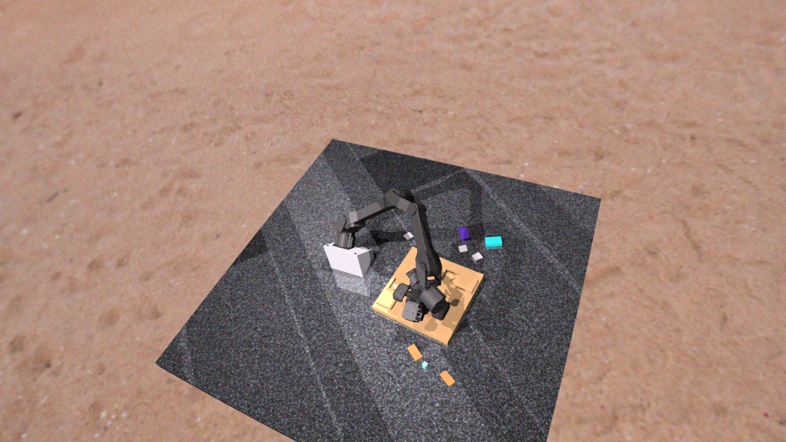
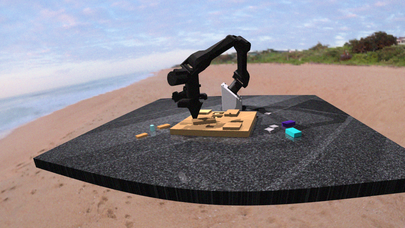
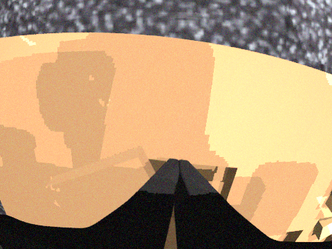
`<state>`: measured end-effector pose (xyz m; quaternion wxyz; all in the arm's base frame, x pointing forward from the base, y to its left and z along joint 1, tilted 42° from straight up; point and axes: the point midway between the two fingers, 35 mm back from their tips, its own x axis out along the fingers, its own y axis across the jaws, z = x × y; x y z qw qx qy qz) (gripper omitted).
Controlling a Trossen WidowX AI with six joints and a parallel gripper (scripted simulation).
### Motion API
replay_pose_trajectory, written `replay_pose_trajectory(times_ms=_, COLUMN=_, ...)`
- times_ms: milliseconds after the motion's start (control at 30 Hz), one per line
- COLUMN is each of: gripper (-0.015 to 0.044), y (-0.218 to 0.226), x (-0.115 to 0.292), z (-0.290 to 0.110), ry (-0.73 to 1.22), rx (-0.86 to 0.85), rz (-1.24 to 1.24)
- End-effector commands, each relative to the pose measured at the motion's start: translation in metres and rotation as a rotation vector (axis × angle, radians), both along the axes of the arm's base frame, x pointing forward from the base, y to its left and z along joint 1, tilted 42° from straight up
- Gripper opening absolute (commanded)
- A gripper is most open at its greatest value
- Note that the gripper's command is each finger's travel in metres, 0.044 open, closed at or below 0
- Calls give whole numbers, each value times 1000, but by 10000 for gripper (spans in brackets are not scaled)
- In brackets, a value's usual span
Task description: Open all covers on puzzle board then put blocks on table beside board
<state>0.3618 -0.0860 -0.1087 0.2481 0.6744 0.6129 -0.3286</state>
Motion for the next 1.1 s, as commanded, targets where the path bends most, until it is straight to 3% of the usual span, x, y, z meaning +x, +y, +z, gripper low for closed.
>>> replay_pose_trajectory(times_ms=0, gripper=0, y=-1, x=5, z=1, ry=-3, rx=1, rz=-6)
replay_pose_trajectory(times_ms=1067, gripper=0, y=4, x=43, z=8, ry=-5, rx=2, rz=-6)
